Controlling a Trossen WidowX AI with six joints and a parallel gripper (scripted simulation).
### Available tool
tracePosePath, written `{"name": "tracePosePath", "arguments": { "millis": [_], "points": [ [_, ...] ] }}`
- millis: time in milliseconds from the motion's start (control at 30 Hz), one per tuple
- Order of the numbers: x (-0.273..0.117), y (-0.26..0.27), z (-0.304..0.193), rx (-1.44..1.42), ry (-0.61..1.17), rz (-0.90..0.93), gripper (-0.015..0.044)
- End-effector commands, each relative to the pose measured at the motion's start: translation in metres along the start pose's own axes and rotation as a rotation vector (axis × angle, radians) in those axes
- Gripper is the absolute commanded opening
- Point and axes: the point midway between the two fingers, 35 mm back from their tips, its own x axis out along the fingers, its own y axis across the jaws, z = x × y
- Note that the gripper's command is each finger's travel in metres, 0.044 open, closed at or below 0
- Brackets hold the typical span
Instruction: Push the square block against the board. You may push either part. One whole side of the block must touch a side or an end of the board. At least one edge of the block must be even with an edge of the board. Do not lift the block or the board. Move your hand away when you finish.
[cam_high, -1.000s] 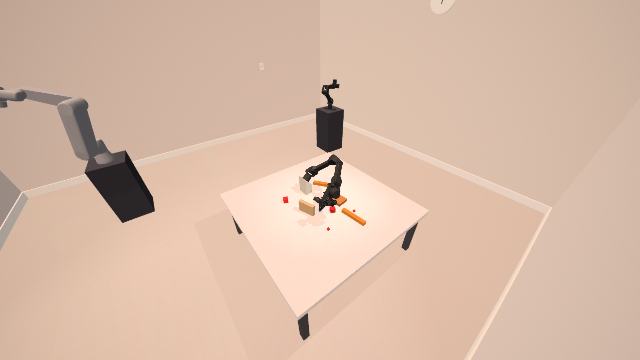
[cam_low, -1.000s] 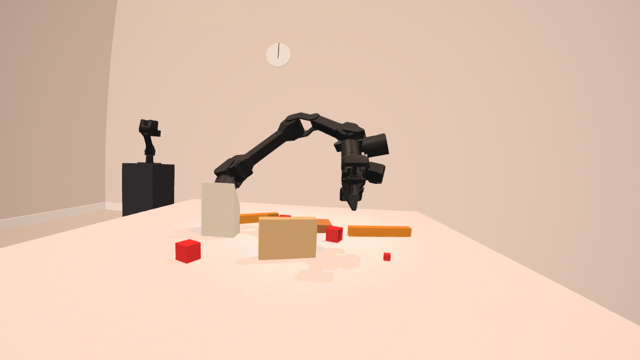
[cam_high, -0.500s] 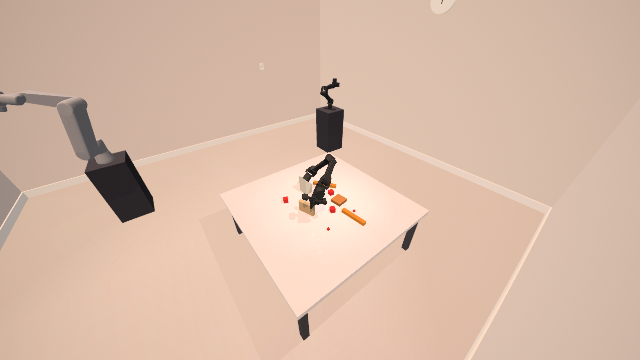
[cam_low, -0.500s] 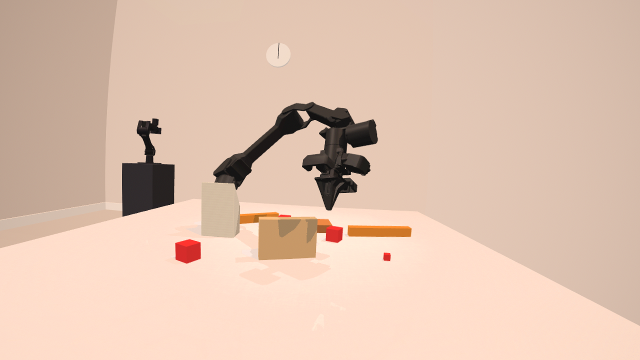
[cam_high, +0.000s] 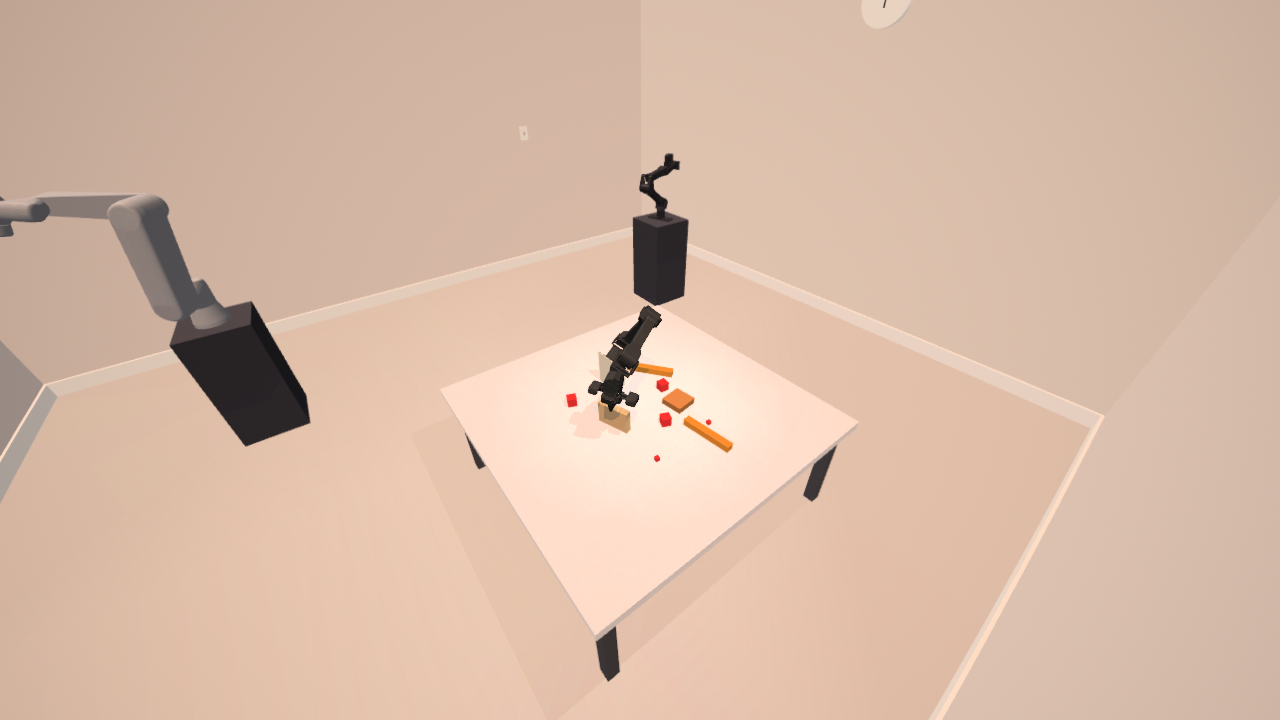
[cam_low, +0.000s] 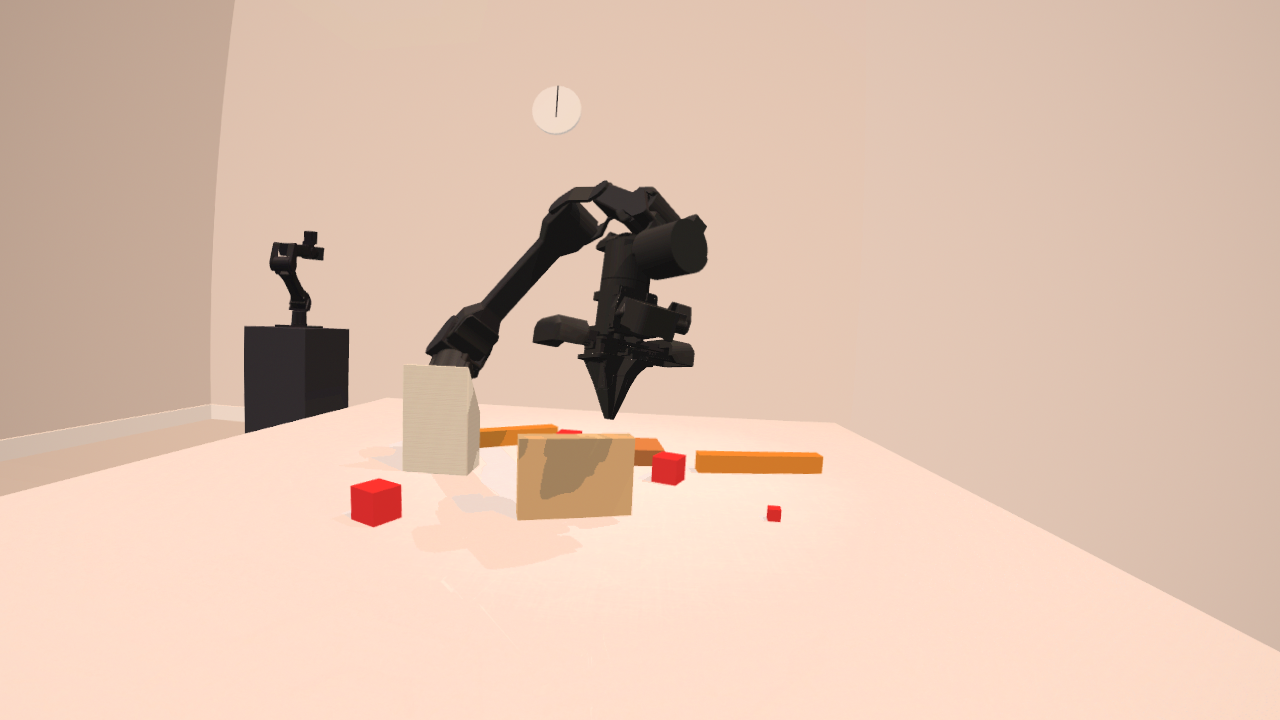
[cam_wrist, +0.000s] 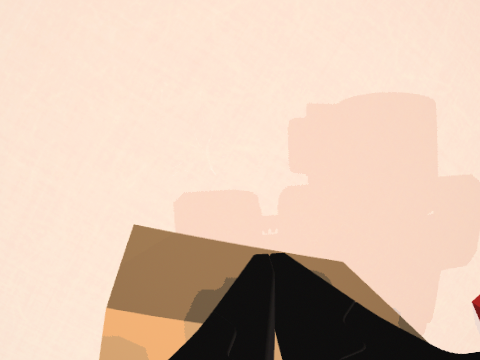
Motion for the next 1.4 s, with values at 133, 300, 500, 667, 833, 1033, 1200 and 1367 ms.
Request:
{"name": "tracePosePath", "arguments": {
  "millis": [133,300,500,667,833,1033,1200,1367],
  "points": [
    [0.002,-0.022,-0.011,0.225,0.091,0.095,0.0000],
    [0.002,-0.029,-0.015,0.299,0.122,0.126,0.0000],
    [0.040,-0.023,-0.017,0.299,0.122,0.127,0.0000],
    [0.051,-0.021,-0.019,0.299,0.123,0.127,0.0000],
    [0.050,-0.020,-0.020,0.299,0.123,0.127,0.0000],
    [0.050,-0.019,-0.024,0.299,0.123,0.127,0.0000],
    [0.049,-0.018,-0.027,0.299,0.124,0.127,0.0000],
    [0.048,-0.017,-0.030,0.299,0.124,0.127,0.0000]
  ]
}}
